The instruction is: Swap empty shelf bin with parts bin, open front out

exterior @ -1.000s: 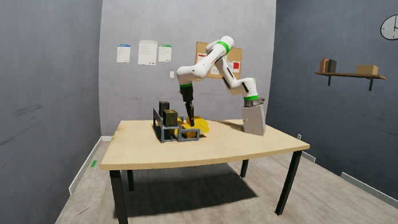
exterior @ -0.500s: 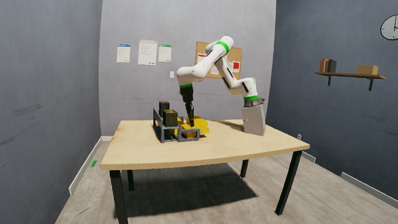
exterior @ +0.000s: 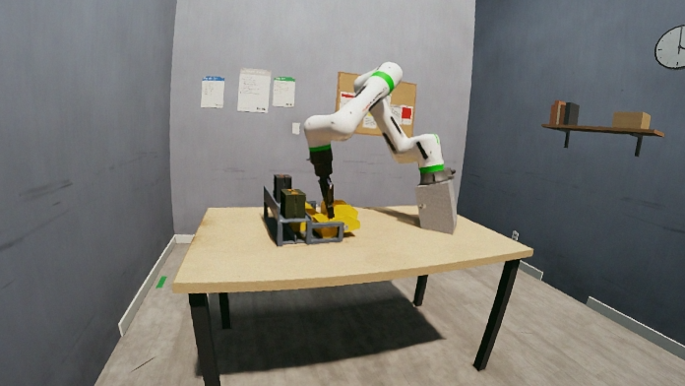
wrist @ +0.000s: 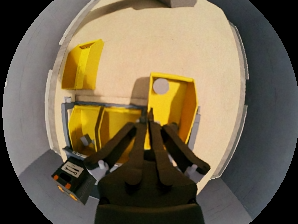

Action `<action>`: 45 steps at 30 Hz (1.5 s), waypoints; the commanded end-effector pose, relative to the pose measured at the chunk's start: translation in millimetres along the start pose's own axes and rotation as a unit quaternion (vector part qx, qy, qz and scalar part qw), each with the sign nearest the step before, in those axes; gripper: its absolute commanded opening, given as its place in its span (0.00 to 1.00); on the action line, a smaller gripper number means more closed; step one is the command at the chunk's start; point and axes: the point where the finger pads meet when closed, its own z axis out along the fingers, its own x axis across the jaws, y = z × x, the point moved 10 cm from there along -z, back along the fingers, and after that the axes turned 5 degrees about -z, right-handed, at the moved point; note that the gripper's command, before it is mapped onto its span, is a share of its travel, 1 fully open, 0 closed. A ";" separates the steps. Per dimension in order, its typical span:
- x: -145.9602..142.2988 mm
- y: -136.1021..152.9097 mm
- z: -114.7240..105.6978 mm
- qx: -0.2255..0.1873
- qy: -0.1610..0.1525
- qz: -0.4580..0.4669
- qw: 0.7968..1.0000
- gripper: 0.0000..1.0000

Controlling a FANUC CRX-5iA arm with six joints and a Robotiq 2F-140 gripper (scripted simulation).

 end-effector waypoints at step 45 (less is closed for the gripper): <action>-1.0 12.1 -1.5 -0.025 -0.002 0.000 1.000 0.10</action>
